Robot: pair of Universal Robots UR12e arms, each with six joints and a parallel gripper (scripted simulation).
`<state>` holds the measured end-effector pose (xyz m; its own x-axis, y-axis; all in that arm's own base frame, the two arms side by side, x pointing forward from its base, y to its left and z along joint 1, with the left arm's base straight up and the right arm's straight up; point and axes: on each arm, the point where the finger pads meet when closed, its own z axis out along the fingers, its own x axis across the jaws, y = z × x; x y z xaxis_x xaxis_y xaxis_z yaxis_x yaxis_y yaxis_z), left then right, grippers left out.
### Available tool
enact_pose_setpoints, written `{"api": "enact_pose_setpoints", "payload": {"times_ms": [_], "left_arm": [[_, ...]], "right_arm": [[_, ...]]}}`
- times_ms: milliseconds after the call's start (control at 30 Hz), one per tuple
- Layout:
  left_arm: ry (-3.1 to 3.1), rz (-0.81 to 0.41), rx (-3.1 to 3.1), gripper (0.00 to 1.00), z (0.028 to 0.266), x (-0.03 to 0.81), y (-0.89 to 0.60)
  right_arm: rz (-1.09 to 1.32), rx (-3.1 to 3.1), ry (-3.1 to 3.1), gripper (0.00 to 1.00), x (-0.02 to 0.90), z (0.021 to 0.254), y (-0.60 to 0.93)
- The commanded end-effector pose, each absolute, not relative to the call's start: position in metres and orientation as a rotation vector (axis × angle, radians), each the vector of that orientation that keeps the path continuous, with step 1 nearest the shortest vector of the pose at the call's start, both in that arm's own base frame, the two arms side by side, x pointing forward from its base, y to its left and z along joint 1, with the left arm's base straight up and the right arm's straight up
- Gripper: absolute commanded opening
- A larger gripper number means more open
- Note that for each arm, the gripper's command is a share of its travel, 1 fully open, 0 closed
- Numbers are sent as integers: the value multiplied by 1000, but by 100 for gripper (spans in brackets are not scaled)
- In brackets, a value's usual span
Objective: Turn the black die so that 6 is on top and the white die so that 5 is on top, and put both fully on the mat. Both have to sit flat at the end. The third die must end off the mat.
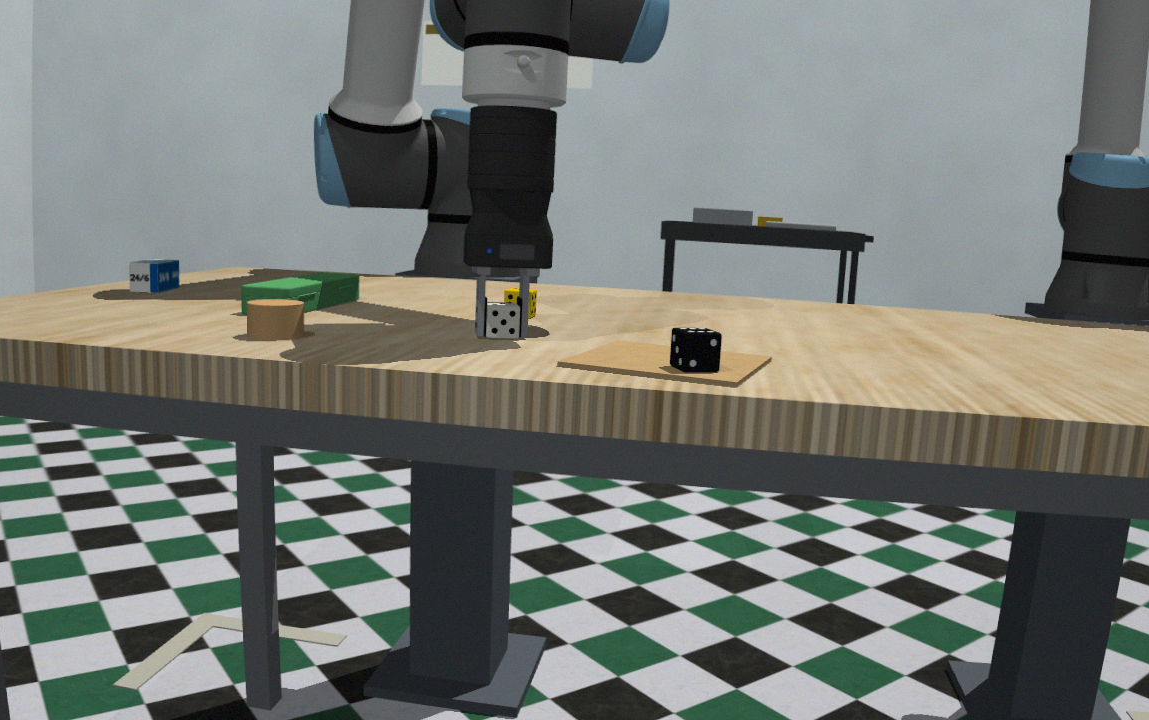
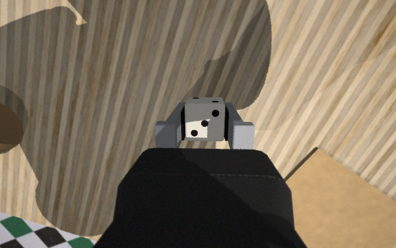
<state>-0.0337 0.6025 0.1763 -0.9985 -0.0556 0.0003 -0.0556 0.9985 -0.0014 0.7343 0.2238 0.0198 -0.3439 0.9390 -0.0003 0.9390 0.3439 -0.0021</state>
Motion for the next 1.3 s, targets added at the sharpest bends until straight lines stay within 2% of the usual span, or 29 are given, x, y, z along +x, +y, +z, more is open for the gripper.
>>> {"api": "enact_pose_setpoints", "payload": {"times_ms": [0, 233, 300, 433, 533, 933, 1133, 1267], "left_arm": [[-3140, 0, 87, 100, 177, -34, 603], [-3140, 0, 87, 100, 177, -34, 603], [-3140, 0, 87, 100, 177, -34, 603], [-3140, 0, 87, 100, 177, -34, 603], [-3140, 0, 87, 100, 177, -34, 603], [-3140, 0, 87, 100, 177, -34, 603], [-3140, 0, 87, 100, 177, -34, 603], [-3140, 0, 87, 100, 177, -34, 603]], "right_arm": [[0, -1799, -2575, 57, 735, 34, 224], [0, -1799, -2575, 57, 735, 84, 224], [0, -1799, -2575, 57, 735, 84, 224], [0, -1799, -2575, 57, 735, 109, 224], [0, -1799, -2575, 57, 735, 118, 224], [0, -1800, -2575, 57, 735, 119, 224], [0, -1864, -2529, 57, 743, 106, 226], [0, -1870, -2525, 57, 743, 104, 227]]}}
